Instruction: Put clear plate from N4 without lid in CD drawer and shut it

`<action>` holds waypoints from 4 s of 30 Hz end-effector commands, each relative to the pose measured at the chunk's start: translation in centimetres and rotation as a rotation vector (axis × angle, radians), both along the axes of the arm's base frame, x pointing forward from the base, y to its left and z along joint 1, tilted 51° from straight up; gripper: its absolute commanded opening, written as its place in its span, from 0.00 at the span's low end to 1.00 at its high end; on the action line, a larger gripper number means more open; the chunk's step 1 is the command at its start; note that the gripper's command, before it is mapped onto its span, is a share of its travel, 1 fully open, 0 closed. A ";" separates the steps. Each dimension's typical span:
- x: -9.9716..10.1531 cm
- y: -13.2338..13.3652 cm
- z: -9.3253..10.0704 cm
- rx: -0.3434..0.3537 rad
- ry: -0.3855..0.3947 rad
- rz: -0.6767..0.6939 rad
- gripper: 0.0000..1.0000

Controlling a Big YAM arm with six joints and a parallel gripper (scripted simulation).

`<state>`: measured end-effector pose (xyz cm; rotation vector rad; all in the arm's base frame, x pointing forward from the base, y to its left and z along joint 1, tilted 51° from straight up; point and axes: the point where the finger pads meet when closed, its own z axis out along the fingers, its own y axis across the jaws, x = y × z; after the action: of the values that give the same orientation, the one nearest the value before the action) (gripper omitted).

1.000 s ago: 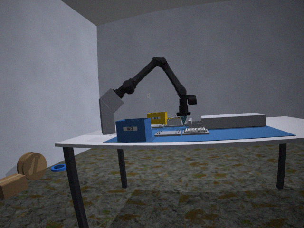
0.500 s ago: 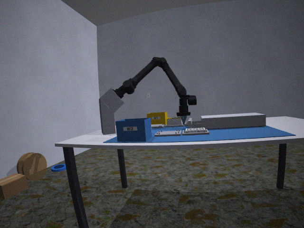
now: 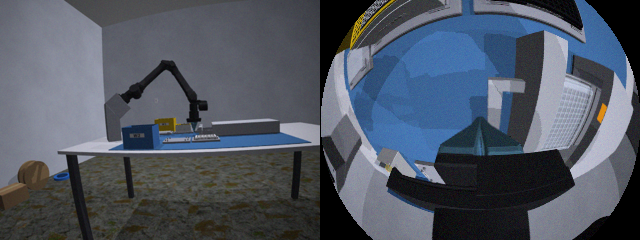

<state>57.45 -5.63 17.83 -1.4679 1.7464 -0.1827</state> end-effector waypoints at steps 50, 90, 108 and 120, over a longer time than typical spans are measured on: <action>3.7 -3.5 5.5 -0.027 -0.081 -0.032 0.00; 6.2 -4.7 6.6 -0.021 -0.058 -0.032 0.00; 6.2 -4.7 8.5 -0.032 -0.096 -0.033 0.00; 6.2 -4.7 8.5 -0.032 -0.096 -0.033 0.00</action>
<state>62.58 -7.79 22.07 -1.4649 1.7409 -0.1938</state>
